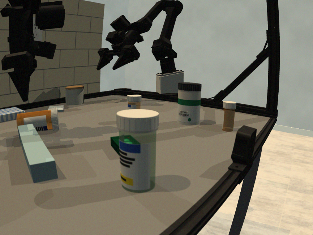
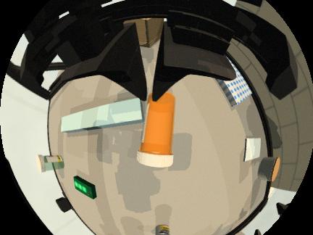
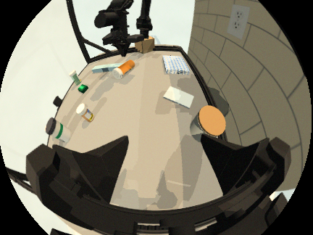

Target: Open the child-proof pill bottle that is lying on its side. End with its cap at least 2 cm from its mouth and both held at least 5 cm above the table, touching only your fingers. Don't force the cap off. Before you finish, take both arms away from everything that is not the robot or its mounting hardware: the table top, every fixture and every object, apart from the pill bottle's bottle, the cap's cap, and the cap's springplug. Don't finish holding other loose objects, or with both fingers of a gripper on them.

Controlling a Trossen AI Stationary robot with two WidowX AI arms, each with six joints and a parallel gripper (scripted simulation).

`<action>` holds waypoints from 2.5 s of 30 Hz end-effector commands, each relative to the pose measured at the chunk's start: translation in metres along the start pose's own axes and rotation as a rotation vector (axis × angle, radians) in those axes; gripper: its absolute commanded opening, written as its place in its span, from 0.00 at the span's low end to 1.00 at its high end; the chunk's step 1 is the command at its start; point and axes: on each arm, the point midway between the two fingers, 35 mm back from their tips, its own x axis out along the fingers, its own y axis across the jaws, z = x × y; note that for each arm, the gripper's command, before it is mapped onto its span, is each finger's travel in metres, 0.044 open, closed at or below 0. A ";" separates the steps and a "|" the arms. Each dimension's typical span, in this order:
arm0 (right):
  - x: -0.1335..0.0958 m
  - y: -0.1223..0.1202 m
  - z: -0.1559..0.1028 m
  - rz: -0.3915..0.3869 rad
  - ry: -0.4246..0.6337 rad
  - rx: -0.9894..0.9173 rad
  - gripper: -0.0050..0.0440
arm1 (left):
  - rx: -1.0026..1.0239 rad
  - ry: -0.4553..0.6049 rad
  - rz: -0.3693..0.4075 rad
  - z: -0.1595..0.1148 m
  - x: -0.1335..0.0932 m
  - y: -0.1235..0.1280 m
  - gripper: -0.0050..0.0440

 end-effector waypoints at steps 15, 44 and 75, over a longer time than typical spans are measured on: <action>0.000 0.000 0.000 0.000 0.000 0.000 1.00 | 0.066 0.081 0.016 0.000 0.014 -0.014 0.10; 0.000 0.000 0.000 0.000 0.000 0.000 1.00 | 0.067 0.080 0.015 -0.002 0.041 -0.007 0.10; 0.000 0.000 0.000 0.000 0.000 0.000 1.00 | 0.067 0.080 0.017 -0.002 0.040 0.018 0.10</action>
